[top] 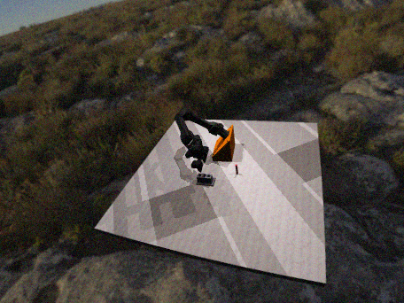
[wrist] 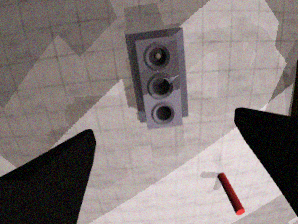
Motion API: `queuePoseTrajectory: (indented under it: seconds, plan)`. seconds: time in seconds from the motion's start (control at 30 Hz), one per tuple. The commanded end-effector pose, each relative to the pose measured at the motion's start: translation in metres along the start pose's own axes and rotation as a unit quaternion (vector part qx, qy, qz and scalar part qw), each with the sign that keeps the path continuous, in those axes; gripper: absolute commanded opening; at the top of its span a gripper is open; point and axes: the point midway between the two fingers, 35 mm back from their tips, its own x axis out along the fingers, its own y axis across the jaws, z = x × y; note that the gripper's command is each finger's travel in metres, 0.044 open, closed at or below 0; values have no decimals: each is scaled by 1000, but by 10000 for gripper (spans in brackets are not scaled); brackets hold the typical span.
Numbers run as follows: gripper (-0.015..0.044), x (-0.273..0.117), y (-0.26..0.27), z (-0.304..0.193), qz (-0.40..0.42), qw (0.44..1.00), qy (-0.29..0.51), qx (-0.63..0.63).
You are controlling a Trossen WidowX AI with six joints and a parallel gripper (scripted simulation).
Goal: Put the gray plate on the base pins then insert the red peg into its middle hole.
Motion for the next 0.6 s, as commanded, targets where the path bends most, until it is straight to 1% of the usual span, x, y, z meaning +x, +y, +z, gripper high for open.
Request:
queuePoseTrajectory:
  seconds: [0.0,0.07,0.2,0.43,0.5,0.57]
  plan:
    - [440,-6,-2,0,-7,1000,1,3]
    - [440,-7,-4,-12,-7,1000,5,-7]
    - [440,-11,-23,-79,-4,997,18,-69]
    - [440,-10,-88,-177,-6,984,14,-178]
    - [440,-8,-102,-190,-7,981,9,-195]
    - [440,-8,-104,-191,-7,980,9,-197]
